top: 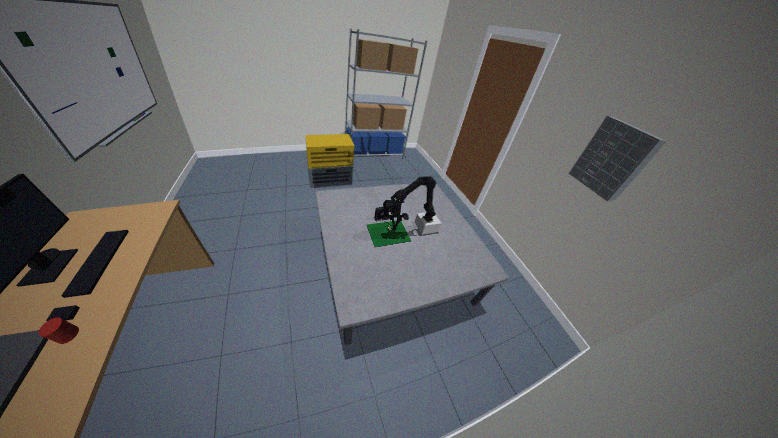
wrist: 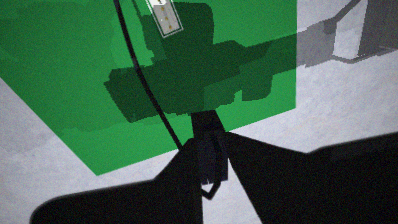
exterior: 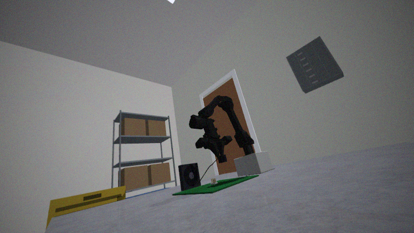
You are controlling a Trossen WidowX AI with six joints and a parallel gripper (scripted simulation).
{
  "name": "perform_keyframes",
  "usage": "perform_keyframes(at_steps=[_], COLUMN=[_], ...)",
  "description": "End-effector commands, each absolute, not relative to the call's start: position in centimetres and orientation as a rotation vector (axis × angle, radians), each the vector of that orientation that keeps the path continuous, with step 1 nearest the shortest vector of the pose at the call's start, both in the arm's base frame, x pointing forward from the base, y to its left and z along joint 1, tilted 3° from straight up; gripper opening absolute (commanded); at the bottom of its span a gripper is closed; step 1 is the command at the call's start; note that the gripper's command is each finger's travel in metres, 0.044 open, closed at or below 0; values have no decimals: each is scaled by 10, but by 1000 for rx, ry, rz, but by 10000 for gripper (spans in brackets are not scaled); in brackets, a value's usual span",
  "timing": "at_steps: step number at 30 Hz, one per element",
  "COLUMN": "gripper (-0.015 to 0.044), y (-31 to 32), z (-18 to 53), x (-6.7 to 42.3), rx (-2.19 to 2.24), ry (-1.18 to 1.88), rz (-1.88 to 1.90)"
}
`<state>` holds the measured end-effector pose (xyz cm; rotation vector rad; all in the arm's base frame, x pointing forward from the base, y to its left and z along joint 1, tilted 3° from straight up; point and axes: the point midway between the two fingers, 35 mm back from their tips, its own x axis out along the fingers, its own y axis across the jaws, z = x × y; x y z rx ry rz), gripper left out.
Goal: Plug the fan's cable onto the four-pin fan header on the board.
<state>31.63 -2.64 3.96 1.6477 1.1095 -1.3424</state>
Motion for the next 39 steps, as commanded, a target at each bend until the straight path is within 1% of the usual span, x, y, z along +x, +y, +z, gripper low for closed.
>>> perform_keyframes(at_steps=[1, 6, 28, 39], gripper=[0, 0, 0, 0], y=[-26, -26, -33, -34], z=[54, 56, 59, 52], x=[316, 319, 365, 366], rx=[1653, 1605, 887, 820], ry=[1100, 1117, 1332, 1309], rz=[-1337, -1312, -943, -977])
